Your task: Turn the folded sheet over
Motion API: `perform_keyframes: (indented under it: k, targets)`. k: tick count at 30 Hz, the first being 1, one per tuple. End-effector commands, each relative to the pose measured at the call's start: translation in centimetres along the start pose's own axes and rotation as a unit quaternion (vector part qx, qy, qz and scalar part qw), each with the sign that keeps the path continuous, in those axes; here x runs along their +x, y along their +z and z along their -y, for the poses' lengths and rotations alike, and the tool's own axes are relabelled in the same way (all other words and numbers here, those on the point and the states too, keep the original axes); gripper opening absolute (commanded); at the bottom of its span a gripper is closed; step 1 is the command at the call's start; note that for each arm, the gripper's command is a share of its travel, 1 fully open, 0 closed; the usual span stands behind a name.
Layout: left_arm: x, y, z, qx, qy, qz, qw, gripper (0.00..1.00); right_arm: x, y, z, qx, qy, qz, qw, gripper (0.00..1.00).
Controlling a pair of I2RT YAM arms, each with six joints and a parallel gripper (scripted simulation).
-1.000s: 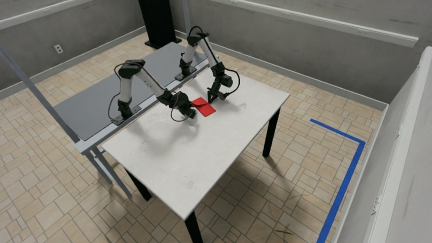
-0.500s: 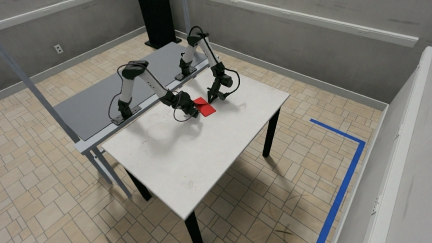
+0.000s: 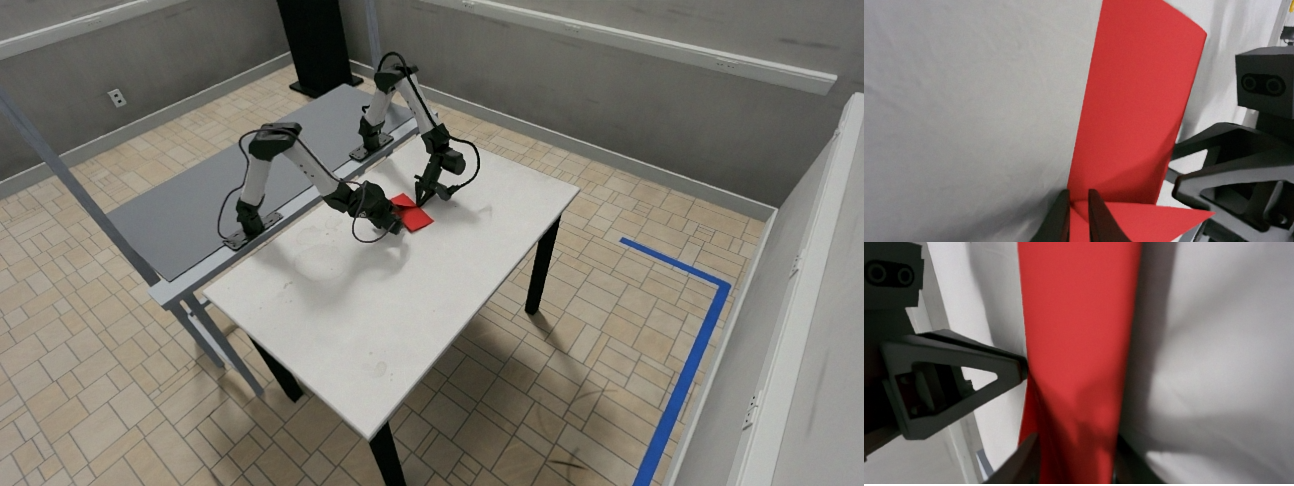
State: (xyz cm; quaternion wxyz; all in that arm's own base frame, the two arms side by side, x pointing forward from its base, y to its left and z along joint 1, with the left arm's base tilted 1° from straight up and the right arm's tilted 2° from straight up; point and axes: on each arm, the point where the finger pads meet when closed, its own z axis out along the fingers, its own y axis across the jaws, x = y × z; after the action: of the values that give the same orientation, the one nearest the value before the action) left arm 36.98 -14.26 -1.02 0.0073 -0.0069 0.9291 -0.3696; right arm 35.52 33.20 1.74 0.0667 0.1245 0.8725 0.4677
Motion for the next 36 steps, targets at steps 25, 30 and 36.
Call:
perform_keyframes:
  k: [25,30,36]
  targets:
    - [-1.4,-4.0,-0.1,-0.006,0.026,0.027,0.999,0.1,-0.6,-1.5,-2.3,0.011,0.003,0.014,1.0,0.01]
    - [-1.3,-5.0,1.0,-0.007,0.027,0.026,0.999,0.44,-0.7,-3.3,-4.7,0.011,0.002,0.015,1.0,0.01]
    - [-1.1,-10.3,0.8,-0.014,0.026,0.027,0.999,0.65,-0.7,-6.2,-8.5,0.011,0.0,0.016,1.0,0.01]
